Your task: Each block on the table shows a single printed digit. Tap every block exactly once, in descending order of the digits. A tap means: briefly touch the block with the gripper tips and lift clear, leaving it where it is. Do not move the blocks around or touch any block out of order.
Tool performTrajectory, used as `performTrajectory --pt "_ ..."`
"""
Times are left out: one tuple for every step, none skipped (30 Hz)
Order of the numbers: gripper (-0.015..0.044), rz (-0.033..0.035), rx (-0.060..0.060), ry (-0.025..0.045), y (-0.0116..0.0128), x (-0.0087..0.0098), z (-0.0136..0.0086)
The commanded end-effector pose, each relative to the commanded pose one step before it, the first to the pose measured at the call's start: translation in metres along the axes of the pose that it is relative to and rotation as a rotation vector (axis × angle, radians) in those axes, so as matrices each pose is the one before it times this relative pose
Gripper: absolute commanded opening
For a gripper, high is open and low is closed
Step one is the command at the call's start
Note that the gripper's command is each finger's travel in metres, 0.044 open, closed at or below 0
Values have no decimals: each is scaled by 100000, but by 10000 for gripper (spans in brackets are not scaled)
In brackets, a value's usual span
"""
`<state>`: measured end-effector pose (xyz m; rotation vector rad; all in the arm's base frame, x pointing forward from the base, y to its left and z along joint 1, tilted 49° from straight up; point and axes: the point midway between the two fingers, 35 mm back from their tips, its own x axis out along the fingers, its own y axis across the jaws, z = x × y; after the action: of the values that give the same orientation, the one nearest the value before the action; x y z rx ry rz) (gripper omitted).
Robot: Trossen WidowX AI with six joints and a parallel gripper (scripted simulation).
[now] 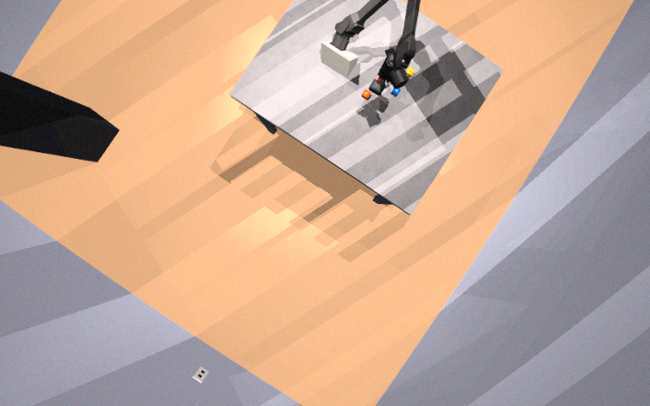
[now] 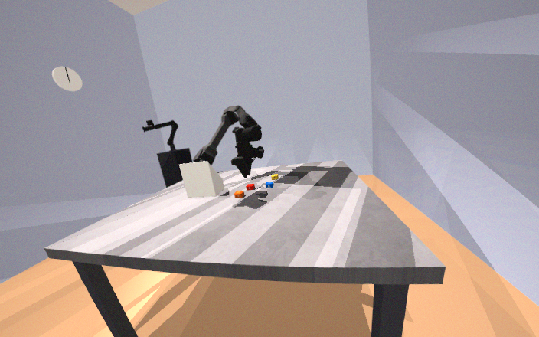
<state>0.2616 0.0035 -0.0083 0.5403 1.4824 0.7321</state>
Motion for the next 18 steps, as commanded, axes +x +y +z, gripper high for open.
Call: performTrajectory --pt "335 -800 -1100 -1696 5564 -2207 1697" --pt "361 275 692 -203 1551 -496 212" --pt "387 345 682 -176 1583 -477 109" --pt "400 413 672 -145 1607 -458 4" --pt "400 480 663 -110 1623 -440 -104" --pt "400 544 656 -71 1631 -422 -214" --pt "400 606 650 -27 1630 -405 -325" --pt "400 662 642 20 1615 -387 -435" --pt "400 640 572 60 1431 -333 -483" --pt "400 556 466 81 1156 -263 -462" --pt "400 452 362 84 887 -199 -400" --pt "400 332 258 71 627 -139 -308" --pt "400 203 155 47 373 -82 -193" --pt "400 68 52 17 124 -27 -66" --pt "400 0 0 0 0 0 0" --pt "400 0 0 0 0 0 0" --pt "400 0 0 0 0 0 0" --pt "400 0 0 0 0 0 0"
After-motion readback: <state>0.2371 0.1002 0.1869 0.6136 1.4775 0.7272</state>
